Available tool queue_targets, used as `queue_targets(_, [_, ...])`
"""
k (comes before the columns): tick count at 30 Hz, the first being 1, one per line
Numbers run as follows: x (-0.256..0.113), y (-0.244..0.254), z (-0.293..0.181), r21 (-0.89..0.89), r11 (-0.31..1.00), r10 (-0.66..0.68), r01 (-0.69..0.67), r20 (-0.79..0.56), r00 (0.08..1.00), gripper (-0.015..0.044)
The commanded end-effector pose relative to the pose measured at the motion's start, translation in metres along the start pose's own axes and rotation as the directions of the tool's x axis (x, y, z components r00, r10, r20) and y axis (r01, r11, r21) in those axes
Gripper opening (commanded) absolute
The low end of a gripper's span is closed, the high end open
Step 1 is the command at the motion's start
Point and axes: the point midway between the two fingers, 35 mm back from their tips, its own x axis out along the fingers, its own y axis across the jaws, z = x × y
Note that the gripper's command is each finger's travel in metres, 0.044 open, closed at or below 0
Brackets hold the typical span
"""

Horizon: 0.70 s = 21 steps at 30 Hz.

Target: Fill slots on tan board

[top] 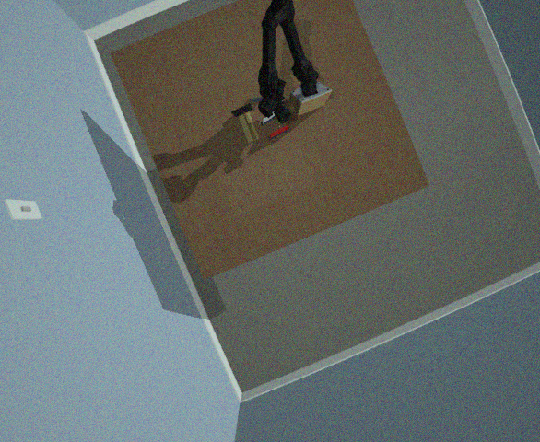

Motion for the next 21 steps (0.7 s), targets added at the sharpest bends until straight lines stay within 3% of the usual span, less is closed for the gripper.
queue_targets(1, [0.009, 0.000, -0.002, -0.012, 1.000, -0.007, 0.006, -0.007, 1.000, 0.0180])
queue_targets(21, [0.040, 0.000, -0.003, -0.012, 1.000, -0.008, 0.008, -0.007, 1.000, 0.0180])
